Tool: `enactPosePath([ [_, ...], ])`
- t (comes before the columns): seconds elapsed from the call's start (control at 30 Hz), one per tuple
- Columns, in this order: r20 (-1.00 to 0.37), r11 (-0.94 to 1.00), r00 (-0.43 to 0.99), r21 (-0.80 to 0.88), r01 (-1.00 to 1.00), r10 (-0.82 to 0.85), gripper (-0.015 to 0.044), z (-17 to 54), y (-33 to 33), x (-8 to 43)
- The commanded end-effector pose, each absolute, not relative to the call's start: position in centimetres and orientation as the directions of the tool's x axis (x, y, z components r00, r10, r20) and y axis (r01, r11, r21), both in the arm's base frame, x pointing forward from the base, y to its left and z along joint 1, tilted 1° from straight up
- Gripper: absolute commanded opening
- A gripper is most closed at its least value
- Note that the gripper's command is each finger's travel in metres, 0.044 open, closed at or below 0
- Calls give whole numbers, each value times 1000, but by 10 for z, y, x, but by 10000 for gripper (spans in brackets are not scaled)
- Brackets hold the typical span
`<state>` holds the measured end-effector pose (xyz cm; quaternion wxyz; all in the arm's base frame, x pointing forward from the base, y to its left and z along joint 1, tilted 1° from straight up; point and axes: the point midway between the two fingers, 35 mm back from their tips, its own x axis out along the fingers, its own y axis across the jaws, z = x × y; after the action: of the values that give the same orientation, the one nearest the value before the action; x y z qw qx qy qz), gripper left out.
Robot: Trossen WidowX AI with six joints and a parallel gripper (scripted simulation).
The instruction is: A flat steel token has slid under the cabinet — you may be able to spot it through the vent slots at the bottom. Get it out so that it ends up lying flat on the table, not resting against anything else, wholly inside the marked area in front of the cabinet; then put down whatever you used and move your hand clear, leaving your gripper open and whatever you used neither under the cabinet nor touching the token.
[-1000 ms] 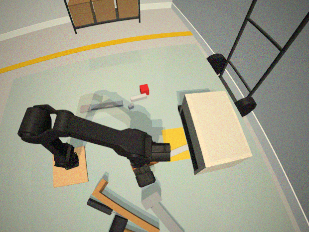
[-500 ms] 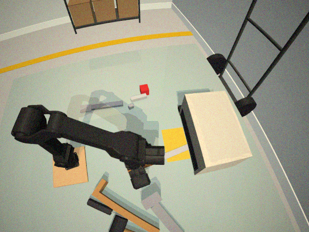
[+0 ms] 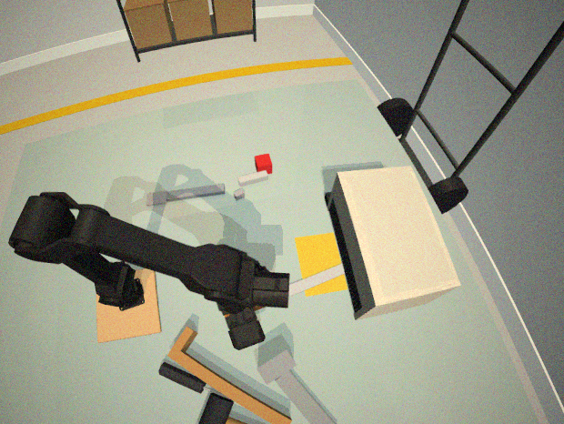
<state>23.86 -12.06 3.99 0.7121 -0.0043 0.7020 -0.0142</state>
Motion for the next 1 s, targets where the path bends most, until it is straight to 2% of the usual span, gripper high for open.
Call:
enactPosePath([
  [0.0, -1000, 1000, 12, -26, 11, -26, 0, 39, -121, 232],
  [0.97, -1000, 1000, 12, -26, 5, -26, 0, 40, -123, 204],
])
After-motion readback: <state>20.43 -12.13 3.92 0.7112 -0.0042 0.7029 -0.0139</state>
